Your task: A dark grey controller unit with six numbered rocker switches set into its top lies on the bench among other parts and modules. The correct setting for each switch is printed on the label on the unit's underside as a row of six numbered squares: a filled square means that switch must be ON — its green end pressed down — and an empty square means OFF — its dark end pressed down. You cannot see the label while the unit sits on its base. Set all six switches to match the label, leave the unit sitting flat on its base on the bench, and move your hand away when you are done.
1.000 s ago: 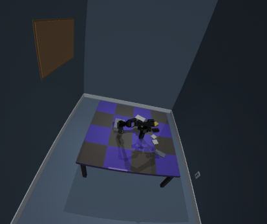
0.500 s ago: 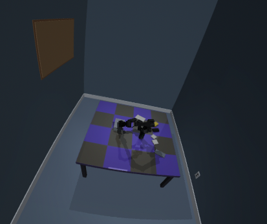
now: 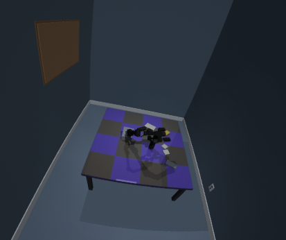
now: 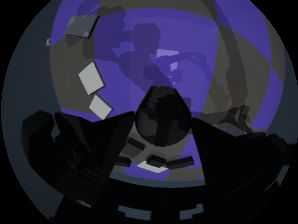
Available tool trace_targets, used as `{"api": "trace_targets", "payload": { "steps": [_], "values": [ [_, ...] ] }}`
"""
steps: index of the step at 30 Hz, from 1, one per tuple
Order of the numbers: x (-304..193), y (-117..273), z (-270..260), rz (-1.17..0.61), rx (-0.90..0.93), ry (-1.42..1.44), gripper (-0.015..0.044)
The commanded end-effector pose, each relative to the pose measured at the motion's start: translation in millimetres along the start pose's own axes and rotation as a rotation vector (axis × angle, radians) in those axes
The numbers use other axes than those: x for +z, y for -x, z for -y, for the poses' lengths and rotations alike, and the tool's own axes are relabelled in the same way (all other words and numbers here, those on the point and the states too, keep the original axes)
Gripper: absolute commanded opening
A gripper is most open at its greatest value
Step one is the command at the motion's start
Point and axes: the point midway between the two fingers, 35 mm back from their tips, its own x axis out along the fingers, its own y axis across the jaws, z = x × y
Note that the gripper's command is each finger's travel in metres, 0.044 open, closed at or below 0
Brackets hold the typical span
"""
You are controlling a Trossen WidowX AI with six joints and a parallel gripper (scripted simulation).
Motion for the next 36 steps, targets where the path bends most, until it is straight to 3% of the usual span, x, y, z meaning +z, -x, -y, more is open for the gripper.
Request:
{"api": "trace_targets", "payload": {
  "steps": [1,36],
  "values": [
    [9,-3,0,0.025,-0.006,-0.004,0.0338],
    [35,-5,0,0.112,-0.006,-0.004,0.0338]
  ]
}}
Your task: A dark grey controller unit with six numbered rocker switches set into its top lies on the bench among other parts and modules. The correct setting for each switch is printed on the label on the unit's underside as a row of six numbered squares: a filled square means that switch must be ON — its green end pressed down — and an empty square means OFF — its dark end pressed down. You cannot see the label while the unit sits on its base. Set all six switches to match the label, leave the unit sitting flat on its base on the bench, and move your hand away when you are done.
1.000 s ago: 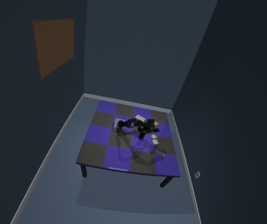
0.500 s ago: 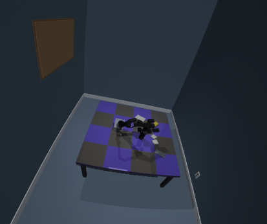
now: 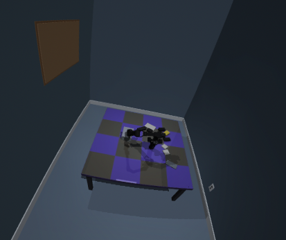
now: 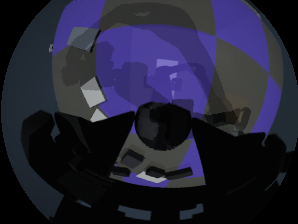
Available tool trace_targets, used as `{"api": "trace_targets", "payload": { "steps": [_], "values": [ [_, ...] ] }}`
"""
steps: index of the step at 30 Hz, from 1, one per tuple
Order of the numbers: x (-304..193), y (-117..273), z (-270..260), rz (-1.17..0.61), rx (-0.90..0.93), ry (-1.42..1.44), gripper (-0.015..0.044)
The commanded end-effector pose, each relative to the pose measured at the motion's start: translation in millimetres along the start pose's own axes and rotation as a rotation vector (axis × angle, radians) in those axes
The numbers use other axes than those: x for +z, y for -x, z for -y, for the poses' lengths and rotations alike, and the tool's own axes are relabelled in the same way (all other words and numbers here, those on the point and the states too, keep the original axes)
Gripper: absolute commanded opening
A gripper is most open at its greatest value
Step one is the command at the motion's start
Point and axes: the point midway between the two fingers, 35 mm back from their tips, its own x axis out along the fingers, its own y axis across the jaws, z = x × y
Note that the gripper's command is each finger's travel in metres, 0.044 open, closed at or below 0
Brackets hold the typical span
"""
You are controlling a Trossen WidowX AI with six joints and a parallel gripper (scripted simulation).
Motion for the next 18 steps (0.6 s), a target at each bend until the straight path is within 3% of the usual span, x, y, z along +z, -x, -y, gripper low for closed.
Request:
{"api": "trace_targets", "payload": {
  "steps": [1,18],
  "values": [
    [6,-5,1,0.016,-0.010,-0.003,0.0338],
    [19,-8,1,0.042,-0.010,-0.003,0.0338]
  ]
}}
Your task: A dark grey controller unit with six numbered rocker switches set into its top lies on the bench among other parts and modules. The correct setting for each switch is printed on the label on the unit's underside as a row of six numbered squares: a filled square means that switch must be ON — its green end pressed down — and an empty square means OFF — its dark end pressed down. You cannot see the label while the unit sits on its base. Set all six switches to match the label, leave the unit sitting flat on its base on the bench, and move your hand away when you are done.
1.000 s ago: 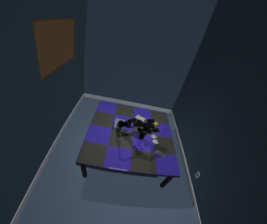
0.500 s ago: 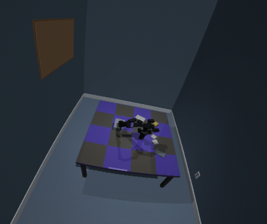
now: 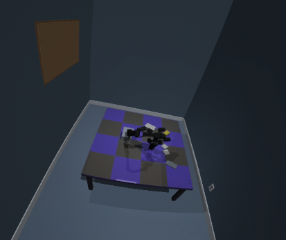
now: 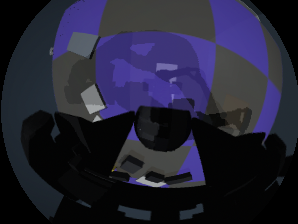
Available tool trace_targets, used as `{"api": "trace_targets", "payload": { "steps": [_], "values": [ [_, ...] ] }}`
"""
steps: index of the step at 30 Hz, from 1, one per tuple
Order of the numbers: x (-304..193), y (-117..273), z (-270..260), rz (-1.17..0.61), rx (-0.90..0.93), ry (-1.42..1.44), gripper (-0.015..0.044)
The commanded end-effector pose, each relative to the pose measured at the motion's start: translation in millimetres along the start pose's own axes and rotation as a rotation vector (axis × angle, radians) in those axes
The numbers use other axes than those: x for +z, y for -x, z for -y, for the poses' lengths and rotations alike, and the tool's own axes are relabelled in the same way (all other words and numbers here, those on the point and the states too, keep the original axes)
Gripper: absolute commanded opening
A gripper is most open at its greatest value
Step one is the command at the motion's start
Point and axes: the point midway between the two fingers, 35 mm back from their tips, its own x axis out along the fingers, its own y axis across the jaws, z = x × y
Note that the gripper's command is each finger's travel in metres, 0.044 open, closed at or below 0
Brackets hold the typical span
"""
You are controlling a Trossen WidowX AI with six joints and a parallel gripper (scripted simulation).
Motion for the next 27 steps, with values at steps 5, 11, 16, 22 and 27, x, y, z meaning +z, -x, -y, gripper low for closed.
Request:
{"api": "trace_targets", "payload": {
  "steps": [5,11,16,22,27],
  "values": [
    [7,-6,1,0.003,-0.010,0.000,0.0338],
    [12,-8,1,0.004,-0.010,0.000,0.0338],
    [15,-10,1,0.004,-0.010,0.000,0.0338],
    [20,-12,1,0.004,-0.010,0.000,0.0338],
    [23,-14,1,0.004,-0.010,0.000,0.0338]
  ]
}}
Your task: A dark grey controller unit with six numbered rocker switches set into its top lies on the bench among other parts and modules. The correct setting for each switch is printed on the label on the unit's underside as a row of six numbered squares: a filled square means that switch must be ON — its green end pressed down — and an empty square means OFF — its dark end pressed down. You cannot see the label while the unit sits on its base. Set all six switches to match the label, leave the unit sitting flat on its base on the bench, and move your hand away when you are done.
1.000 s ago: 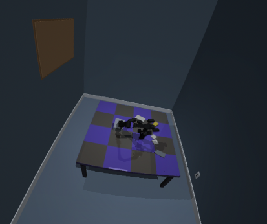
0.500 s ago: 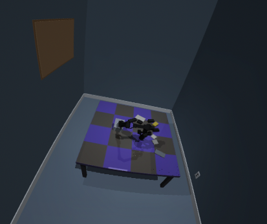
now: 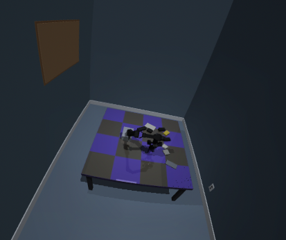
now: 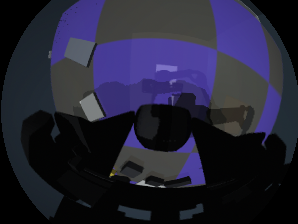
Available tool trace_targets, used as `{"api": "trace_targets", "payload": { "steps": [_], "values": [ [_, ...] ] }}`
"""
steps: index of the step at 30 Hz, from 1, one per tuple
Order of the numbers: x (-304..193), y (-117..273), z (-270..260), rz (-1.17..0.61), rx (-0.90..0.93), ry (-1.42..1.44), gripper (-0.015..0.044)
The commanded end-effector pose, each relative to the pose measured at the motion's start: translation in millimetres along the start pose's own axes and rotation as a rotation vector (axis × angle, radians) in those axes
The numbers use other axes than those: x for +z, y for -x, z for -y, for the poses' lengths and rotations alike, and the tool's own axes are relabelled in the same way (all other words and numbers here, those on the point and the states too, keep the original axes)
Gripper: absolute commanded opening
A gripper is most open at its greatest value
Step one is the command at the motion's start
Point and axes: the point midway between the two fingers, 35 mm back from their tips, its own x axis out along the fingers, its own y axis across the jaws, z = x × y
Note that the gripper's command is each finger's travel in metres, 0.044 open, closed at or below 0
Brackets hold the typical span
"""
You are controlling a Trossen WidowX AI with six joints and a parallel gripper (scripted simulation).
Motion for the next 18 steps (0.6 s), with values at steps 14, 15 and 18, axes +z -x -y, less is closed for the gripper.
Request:
{"api": "trace_targets", "payload": {
  "steps": [14,15,18],
  "values": [
    [10,-10,0,-0.005,-0.009,0.005,0.0338],
    [11,-11,1,-0.005,-0.009,0.005,0.0338],
    [13,-12,1,-0.005,-0.009,0.005,0.0338]
  ]
}}
